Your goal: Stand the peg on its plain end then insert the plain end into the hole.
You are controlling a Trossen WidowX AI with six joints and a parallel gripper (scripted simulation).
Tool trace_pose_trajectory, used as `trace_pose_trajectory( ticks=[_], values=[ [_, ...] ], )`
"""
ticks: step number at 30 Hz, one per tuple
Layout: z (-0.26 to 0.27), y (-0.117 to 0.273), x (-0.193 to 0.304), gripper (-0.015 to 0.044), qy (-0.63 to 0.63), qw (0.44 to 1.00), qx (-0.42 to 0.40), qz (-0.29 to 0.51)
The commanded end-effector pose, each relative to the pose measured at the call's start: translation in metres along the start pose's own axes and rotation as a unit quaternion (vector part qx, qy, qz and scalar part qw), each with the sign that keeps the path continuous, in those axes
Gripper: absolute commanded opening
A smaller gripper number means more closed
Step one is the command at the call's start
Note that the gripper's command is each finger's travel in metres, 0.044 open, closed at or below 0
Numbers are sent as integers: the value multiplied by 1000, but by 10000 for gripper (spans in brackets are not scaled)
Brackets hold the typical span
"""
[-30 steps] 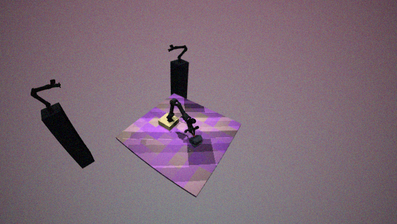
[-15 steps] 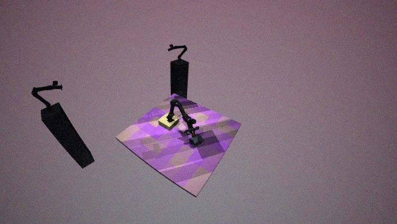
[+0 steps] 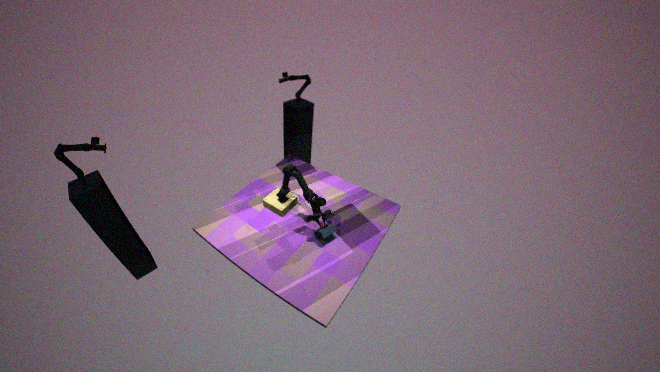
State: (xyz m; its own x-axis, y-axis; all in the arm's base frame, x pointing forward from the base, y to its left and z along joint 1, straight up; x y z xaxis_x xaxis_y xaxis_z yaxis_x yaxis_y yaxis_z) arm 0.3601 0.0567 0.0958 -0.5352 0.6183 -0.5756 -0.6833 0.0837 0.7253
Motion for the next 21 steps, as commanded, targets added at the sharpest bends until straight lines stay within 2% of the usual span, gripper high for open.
trace_pose_trajectory(
  ticks=[1, 9, 21],
  values=[
    [0, 0, 0, 236, 0, 1000, 0, 0],
    [0, 3, 0, 440, 0, 1000, 0, 0],
    [2, 18, -2, 440, 1, 1000, 0, 1]
  ],
)
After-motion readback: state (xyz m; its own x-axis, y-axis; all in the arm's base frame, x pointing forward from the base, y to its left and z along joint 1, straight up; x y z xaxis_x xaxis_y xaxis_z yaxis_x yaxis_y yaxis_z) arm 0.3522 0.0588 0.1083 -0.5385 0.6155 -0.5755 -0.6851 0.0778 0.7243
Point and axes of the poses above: the point midway between the two fingers, 35 mm back from their tips, its own y axis back along the fingers, its own z axis across the jaws, x = y × z, the point moved 7 cm from there along y, back along the fingers, and after that the axes turned 12 degrees about y, right-handed, at the moved point
